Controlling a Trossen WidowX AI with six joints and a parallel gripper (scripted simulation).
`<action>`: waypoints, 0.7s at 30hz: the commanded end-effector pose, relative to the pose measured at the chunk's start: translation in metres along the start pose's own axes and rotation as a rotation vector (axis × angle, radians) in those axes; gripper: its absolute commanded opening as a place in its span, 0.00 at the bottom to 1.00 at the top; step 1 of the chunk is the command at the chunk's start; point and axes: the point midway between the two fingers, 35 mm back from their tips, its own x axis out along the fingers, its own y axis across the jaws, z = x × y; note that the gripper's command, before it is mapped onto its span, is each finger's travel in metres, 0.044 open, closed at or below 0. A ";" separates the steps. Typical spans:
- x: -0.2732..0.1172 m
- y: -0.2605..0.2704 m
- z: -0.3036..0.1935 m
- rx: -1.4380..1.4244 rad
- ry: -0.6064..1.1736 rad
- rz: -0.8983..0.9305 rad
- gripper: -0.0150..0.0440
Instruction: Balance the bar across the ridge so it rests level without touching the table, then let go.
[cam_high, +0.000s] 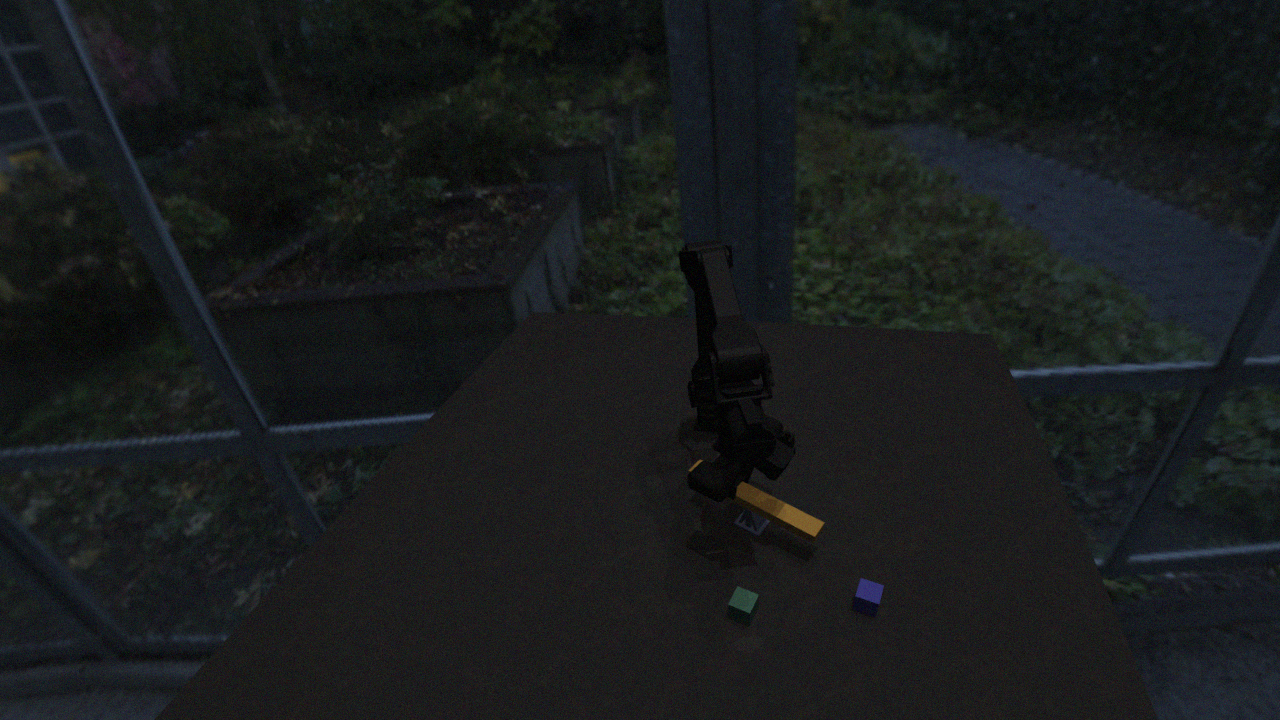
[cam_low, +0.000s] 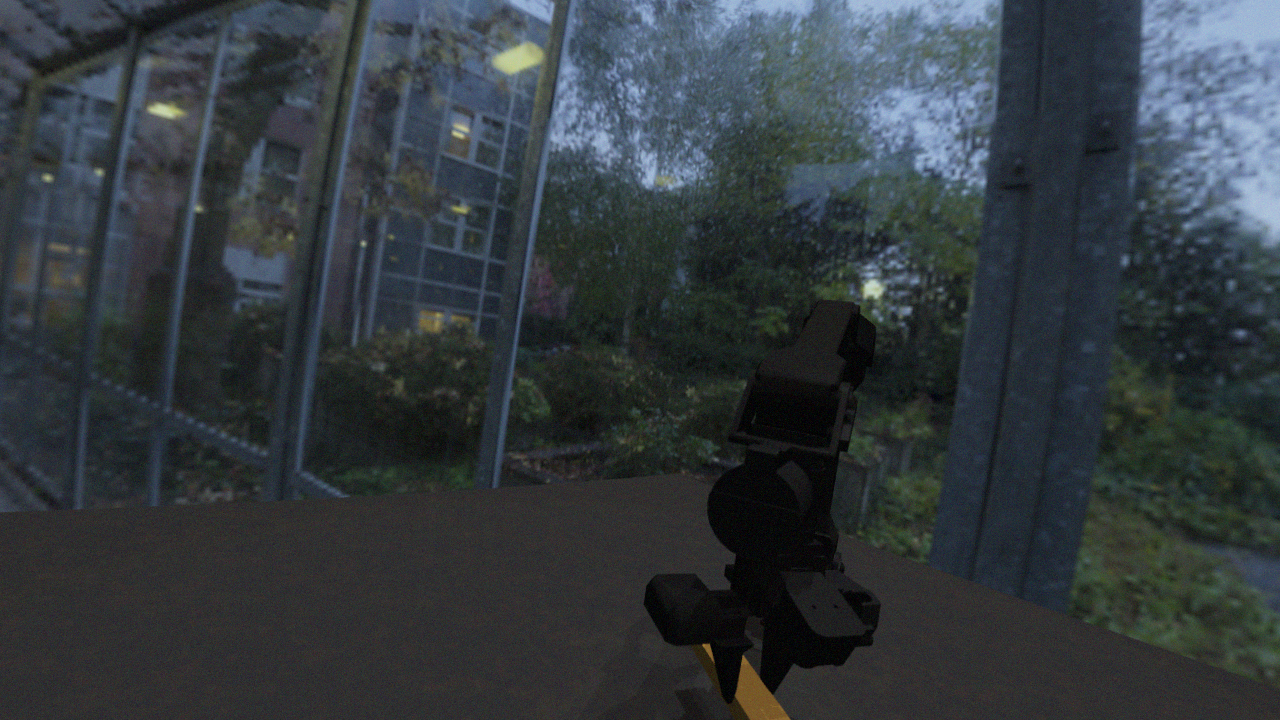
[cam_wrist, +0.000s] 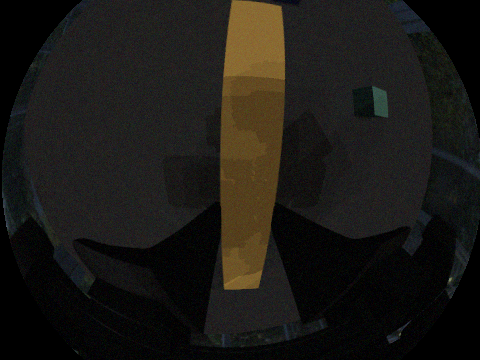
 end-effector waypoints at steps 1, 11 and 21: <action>0.001 0.000 0.001 0.000 -0.004 0.002 0.25; 0.001 0.000 0.000 0.000 -0.004 0.002 0.25; 0.002 0.001 0.000 0.000 -0.004 0.002 0.25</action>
